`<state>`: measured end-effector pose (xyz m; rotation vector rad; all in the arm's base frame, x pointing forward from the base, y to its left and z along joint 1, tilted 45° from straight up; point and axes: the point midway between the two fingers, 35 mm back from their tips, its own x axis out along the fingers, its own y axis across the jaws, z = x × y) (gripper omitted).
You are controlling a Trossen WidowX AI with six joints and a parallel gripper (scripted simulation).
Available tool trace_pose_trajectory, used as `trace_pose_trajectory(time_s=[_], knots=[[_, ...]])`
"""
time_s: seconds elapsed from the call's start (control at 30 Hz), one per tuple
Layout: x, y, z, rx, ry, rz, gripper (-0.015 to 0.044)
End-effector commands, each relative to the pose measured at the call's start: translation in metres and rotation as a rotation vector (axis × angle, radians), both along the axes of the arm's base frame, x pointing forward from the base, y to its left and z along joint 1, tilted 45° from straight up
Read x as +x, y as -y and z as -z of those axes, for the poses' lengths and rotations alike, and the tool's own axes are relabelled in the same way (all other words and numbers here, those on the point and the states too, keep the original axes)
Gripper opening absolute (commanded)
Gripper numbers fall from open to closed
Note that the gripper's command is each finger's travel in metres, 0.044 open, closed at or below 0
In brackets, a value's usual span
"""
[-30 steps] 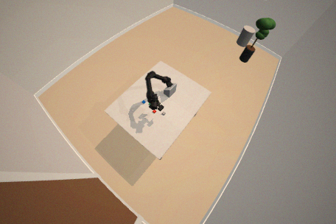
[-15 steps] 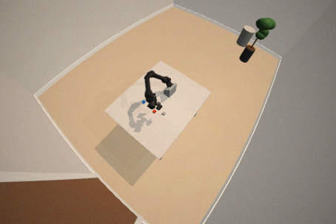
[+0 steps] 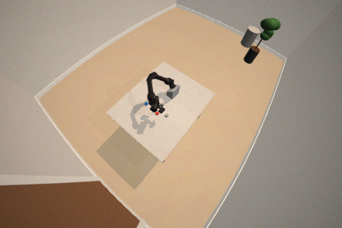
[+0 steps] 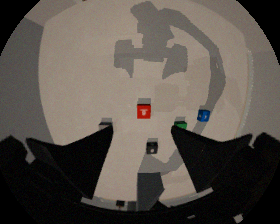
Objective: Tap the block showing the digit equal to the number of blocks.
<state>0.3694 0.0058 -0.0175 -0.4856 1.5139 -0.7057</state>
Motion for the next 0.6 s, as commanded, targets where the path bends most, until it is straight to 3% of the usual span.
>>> trace_pose_trajectory(time_s=[0.0,0.27,0.57], knots=[[-0.0110,0.0384,0.0340,-0.014,-0.026,0.015,0.0242],[-0.0132,0.0457,0.0407,-0.015,-0.026,0.015,0.0033],[-0.0132,0.0458,0.0409,-0.015,-0.026,0.015,0.0020]])
